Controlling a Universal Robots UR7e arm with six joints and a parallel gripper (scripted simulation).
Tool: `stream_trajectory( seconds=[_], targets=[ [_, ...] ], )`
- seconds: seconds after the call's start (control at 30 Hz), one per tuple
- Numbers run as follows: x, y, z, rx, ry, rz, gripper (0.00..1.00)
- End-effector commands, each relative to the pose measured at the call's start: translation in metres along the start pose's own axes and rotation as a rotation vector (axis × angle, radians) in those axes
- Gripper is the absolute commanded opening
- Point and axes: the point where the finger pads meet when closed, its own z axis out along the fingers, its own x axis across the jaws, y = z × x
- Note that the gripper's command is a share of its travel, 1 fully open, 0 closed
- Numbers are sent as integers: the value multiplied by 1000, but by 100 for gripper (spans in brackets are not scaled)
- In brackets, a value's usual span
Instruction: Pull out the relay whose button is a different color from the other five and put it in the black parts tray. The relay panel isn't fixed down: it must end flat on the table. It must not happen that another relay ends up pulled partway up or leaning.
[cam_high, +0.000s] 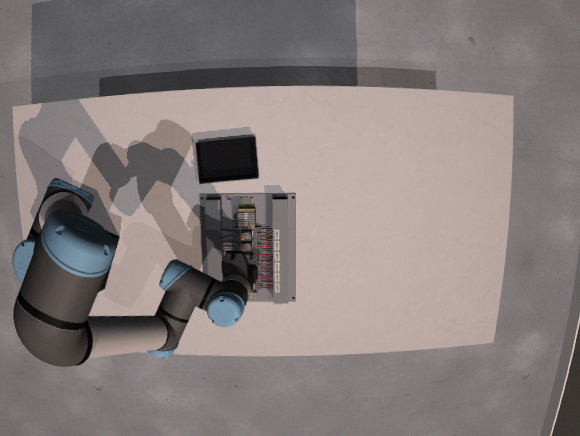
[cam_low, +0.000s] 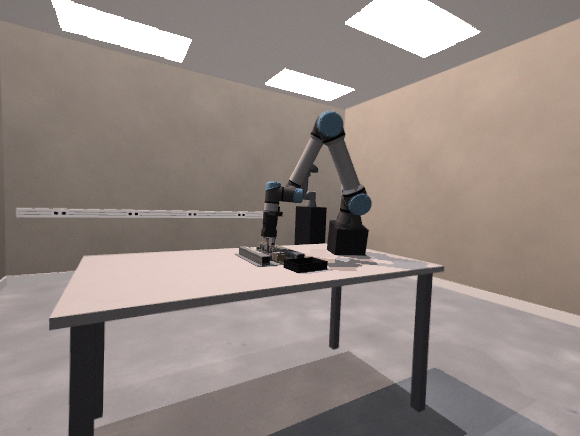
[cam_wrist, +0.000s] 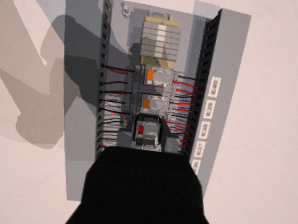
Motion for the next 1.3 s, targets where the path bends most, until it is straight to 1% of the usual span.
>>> stream_trajectory(
  seconds=[0.0,0.2,0.57,0.77,1.13,1.27],
  targets=[
    [1,-1,0,0,-25,-2,0],
    [1,-1,0,0,-30,-2,0],
    [2,-1,0,-1,-53,-2,0],
    [2,-1,0,-1,-57,-2,0],
    [3,-1,-1,-1,-82,-2,0],
    [3,-1,-1,-1,-83,-2,0]
  ],
)
